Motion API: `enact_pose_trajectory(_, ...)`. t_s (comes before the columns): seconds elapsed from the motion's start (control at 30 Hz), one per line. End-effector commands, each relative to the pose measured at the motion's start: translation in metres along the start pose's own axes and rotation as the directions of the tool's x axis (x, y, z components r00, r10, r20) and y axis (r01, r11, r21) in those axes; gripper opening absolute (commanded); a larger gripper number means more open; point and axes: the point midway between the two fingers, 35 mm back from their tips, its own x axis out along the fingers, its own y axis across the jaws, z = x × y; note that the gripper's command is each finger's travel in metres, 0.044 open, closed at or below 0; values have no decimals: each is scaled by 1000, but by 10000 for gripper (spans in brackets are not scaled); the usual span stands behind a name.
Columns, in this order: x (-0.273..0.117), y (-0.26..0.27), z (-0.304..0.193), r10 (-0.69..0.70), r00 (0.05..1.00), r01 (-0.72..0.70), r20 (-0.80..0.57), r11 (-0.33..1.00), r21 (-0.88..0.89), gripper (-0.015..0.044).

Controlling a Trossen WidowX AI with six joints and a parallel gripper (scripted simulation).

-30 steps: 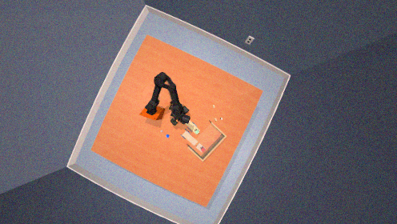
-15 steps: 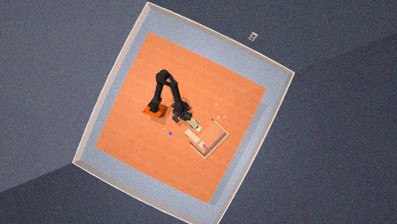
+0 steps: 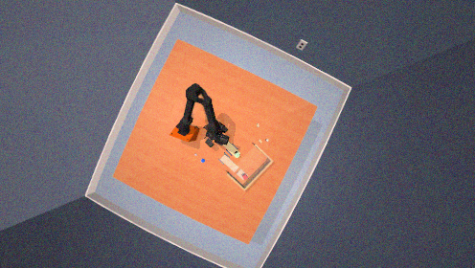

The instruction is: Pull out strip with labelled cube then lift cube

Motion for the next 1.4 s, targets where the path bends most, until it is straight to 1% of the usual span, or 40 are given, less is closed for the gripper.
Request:
enact_pose_trajectory(0.0,5,-3,-14,-3,999,4,-40,1000,16,0)
enact_pose_trajectory(0.4,5,-3,-14,-3,999,4,-40,1000,16,0)
enact_pose_trajectory(0.43,-2,0,0,-1,1000,1,-2,1000,1,0)
enact_pose_trajectory(0.6,-40,0,4,-6,999,6,-36,1000,14,0)
enact_pose_trajectory(0.83,-42,-2,0,-5,999,6,-38,1000,15,0)
enact_pose_trajectory(1.0,-40,-2,22,-5,999,9,-37,995,101,131)
enact_pose_trajectory(1.37,-45,0,55,-5,999,9,-35,995,101,420)
